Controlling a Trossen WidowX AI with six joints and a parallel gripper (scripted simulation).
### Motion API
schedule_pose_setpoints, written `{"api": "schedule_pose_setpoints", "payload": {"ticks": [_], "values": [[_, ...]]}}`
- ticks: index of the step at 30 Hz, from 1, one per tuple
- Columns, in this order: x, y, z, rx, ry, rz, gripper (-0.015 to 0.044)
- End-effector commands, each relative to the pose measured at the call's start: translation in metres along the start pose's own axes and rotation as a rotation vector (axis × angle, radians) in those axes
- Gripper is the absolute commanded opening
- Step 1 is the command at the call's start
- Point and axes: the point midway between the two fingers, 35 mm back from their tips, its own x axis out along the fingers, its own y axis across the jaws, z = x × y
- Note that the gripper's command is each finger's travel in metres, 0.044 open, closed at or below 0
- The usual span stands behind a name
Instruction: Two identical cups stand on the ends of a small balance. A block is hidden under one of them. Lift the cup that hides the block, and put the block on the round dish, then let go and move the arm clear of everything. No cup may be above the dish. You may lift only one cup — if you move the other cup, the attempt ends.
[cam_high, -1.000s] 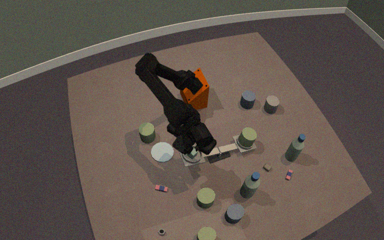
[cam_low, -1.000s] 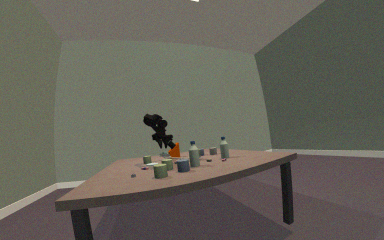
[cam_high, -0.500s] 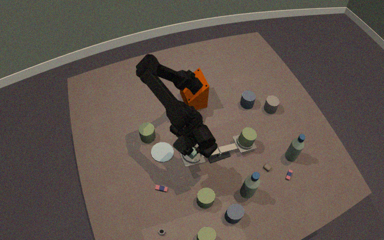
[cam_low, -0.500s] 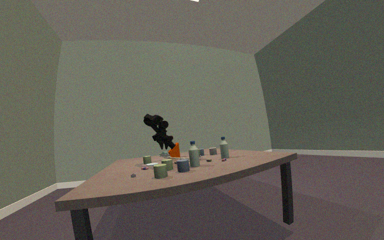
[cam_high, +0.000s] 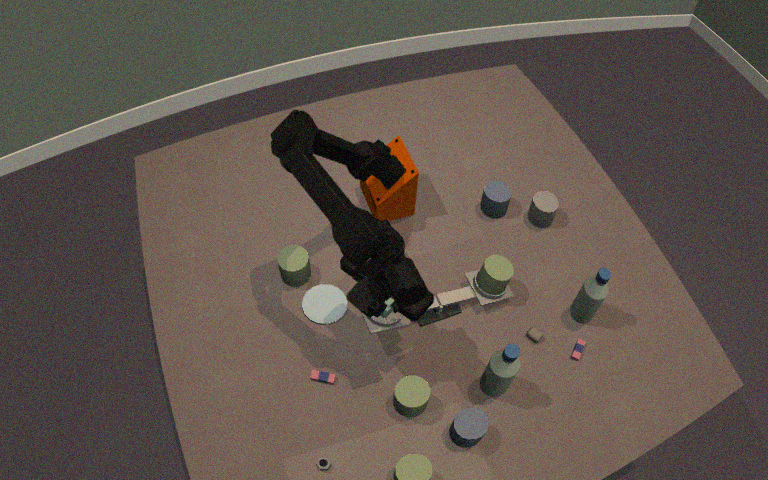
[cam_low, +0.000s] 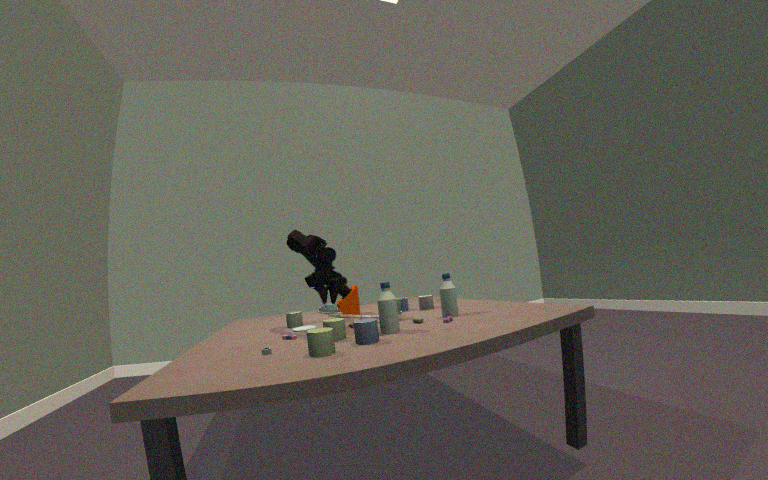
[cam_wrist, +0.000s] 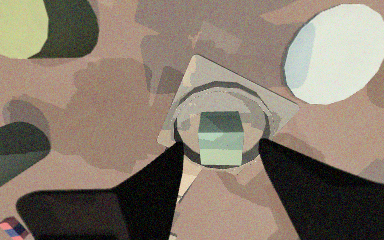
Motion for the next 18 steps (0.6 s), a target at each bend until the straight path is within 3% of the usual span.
{"api": "schedule_pose_setpoints", "payload": {"ticks": [1, 10, 15, 18], "values": [[0.008, -0.001, -0.001, -0.007, -0.002, -0.004, 0.0260], [0.020, -0.001, -0.001, -0.007, -0.003, -0.005, 0.0260], [0.020, -0.001, -0.001, -0.007, -0.003, -0.005, 0.0129], [0.020, -0.001, -0.001, -0.007, -0.003, -0.005, 0.0109]]}}
